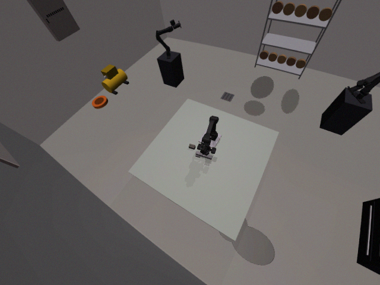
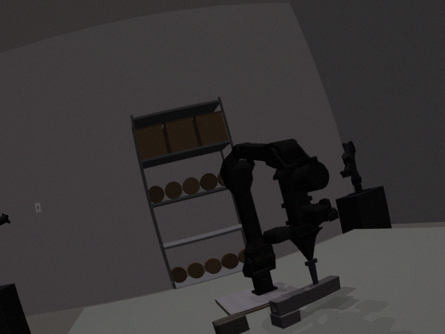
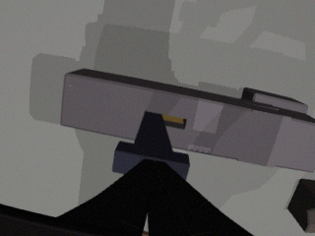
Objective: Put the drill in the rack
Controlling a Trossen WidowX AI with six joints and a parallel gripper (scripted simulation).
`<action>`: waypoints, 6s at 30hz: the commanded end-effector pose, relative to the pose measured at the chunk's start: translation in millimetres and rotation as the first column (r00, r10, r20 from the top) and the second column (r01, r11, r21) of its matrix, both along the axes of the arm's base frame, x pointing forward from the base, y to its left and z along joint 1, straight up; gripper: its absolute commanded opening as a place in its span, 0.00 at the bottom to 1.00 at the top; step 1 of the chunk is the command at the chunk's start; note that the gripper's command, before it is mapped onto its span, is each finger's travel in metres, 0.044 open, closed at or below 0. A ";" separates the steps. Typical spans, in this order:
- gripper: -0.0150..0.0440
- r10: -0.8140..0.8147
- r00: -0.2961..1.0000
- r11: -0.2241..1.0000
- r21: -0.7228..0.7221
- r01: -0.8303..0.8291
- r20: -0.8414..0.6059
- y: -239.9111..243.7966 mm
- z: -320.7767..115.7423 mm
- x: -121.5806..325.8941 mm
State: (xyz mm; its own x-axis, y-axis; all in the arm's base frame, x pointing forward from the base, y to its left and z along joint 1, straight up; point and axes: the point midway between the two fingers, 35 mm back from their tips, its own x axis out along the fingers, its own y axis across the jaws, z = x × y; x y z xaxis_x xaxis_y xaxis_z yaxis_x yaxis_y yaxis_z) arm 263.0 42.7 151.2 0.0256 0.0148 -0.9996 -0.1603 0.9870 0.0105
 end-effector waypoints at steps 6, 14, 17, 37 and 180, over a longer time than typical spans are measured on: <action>0.25 0.002 1.000 1.000 -0.011 -0.002 0.001 -1.1 0.9 -0.3; 0.25 0.002 1.000 1.000 -0.010 -0.002 0.001 0.1 0.9 0.0; 0.25 0.002 1.000 1.000 -0.010 -0.002 0.001 0.2 -0.1 0.0; 0.25 0.002 1.000 1.000 -0.011 -0.002 0.001 -0.7 -11.9 1.4; 1.00 0.999 -0.001 -0.002 -0.043 -0.999 -0.037 -158.7 -65.8 31.2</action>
State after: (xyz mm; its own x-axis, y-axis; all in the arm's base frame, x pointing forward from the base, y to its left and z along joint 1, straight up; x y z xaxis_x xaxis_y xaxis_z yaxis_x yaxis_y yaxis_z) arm 294.4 -116.5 91.2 0.0328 -0.0069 -0.9994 -0.9866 -0.1604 -0.0313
